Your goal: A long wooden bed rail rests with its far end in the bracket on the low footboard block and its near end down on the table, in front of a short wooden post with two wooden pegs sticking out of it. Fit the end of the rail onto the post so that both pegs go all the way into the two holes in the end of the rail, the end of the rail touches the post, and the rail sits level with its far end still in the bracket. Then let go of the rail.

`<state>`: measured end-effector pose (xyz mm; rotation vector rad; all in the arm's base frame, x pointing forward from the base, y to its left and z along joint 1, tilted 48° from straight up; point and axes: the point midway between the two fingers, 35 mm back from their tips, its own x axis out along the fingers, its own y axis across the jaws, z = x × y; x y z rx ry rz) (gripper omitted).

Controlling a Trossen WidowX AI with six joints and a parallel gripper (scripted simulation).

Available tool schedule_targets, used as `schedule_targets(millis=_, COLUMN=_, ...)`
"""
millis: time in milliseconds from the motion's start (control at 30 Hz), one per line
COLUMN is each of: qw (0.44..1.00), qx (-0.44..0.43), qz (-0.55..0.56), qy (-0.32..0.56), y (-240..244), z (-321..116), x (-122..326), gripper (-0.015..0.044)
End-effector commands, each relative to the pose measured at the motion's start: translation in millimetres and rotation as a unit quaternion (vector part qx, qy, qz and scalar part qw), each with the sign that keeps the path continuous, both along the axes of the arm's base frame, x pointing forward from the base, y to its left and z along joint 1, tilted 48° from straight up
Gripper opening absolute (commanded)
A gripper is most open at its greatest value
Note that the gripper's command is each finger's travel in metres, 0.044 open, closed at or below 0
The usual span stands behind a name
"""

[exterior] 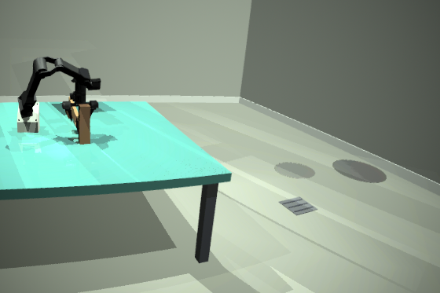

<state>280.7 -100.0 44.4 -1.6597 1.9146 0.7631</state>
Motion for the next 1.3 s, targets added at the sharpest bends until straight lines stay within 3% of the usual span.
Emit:
schedule_targets(millis=0, qw=1.0, qx=-0.001, qz=0.0, qy=0.003, y=-6, z=-5, x=-2, gripper=0.044)
schedule_targets(millis=833, qw=1.0, qx=-0.004, qz=0.0, qy=0.004, y=-33, z=-29, x=-10, gripper=0.044)
schedule_targets(millis=1267, qw=1.0, qx=-0.004, qz=0.0, qy=0.004, y=-33, z=-29, x=-10, gripper=0.0099)
